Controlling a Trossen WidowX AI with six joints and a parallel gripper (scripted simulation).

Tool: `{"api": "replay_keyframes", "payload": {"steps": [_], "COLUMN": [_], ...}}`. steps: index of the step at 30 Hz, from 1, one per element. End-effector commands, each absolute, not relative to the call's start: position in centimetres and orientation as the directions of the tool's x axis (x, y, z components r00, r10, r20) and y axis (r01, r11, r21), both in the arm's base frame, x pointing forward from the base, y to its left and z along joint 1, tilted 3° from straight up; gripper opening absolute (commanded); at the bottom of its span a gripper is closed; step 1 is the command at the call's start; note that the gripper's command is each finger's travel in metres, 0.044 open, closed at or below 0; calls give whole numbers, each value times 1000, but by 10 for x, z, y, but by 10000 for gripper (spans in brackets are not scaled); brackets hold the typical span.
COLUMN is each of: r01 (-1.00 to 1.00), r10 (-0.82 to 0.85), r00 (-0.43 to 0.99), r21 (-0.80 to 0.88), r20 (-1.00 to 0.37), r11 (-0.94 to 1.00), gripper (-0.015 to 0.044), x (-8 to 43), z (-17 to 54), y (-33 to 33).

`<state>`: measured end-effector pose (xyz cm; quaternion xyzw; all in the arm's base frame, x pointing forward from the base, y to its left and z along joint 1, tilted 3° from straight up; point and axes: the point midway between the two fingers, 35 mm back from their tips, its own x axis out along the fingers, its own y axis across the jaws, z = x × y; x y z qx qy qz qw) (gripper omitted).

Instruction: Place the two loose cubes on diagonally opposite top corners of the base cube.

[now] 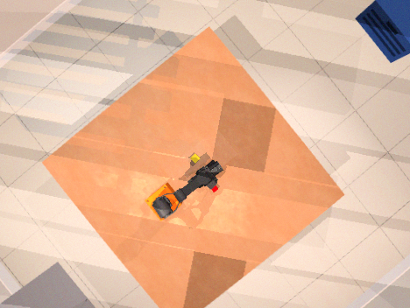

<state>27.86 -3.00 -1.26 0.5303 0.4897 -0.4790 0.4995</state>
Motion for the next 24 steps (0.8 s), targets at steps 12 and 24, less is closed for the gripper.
{"api": "replay_keyframes", "payload": {"steps": [12,24], "r01": [998,998], "r10": [38,38], "r00": [50,51], "r21": [49,50], "r20": [-998,-998], "r11": [-27,-27], "gripper": [160,105], "x": [275,278], "z": [-30,-14], "y": [-29,-31]}}
